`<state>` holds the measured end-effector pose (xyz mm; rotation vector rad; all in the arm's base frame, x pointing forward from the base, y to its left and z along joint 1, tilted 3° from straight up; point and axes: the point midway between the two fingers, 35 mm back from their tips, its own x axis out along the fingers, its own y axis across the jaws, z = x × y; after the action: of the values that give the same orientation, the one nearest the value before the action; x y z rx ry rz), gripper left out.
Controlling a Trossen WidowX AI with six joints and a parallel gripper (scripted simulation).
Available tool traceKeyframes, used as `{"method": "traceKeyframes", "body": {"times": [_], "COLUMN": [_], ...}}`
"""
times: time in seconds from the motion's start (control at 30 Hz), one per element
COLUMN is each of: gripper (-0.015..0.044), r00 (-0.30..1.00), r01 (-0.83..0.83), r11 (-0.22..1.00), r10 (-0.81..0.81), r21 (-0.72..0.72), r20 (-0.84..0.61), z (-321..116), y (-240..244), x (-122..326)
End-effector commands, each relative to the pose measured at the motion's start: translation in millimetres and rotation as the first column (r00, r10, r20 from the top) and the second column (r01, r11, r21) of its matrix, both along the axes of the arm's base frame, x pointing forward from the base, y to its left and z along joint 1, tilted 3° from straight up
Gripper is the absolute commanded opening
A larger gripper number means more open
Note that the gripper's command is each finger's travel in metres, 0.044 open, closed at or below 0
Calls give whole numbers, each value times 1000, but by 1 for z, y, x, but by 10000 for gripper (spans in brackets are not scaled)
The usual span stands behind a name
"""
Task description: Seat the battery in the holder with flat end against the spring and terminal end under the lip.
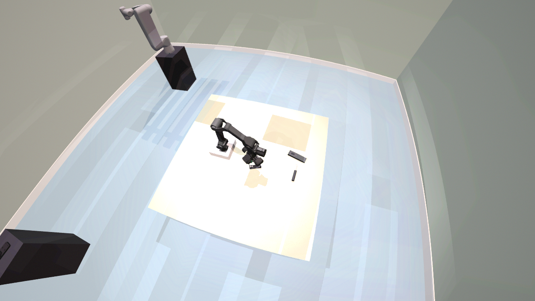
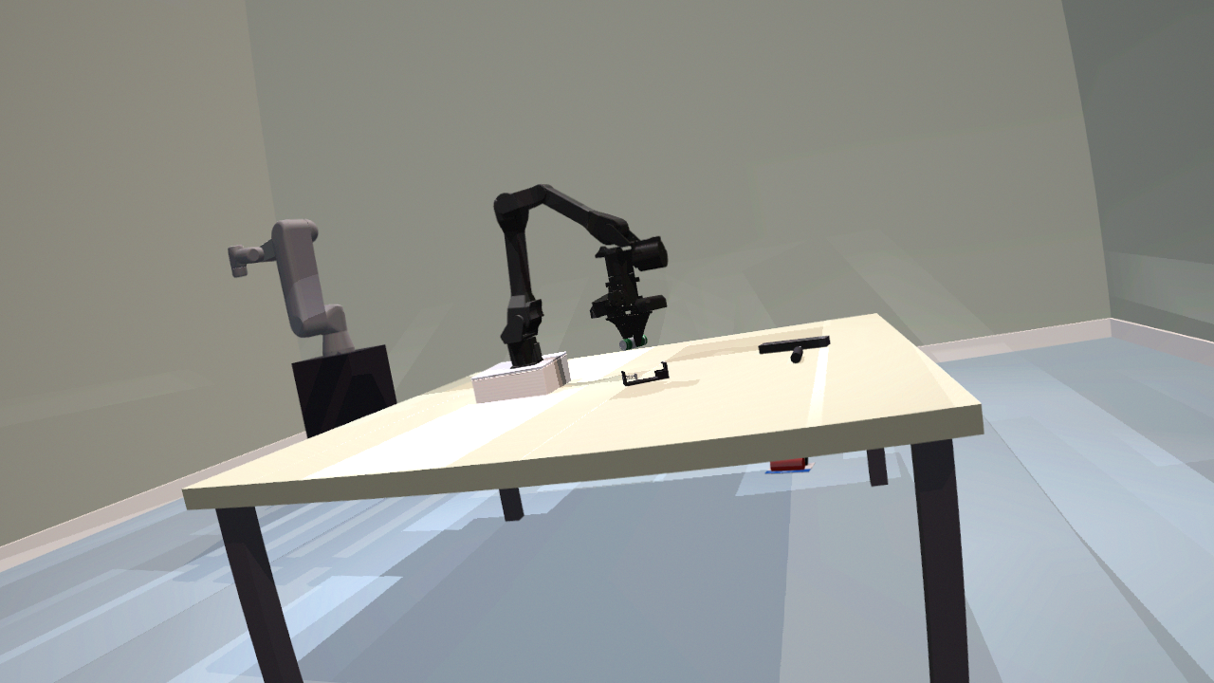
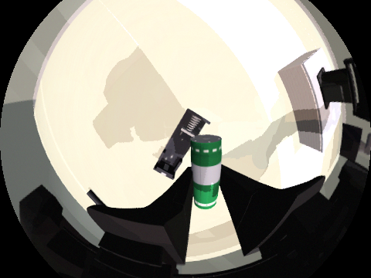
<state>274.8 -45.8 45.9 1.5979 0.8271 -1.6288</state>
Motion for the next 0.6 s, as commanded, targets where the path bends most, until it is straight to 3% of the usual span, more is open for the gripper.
{"method": "traceKeyframes", "body": {"times": [0.0, 0.23, 0.57], "gripper": [77, 77, 77], "r00": [963, 817, 810], "r01": [268, 577, 586], "r11": [963, 817, 810], "r10": [-268, -577, -586], "r21": [-2, 6, 9], "r20": [11, 26, 27], "z": [2, 3, 3], "y": [-8, -19, -19], "x": [9, 20, 20]}}
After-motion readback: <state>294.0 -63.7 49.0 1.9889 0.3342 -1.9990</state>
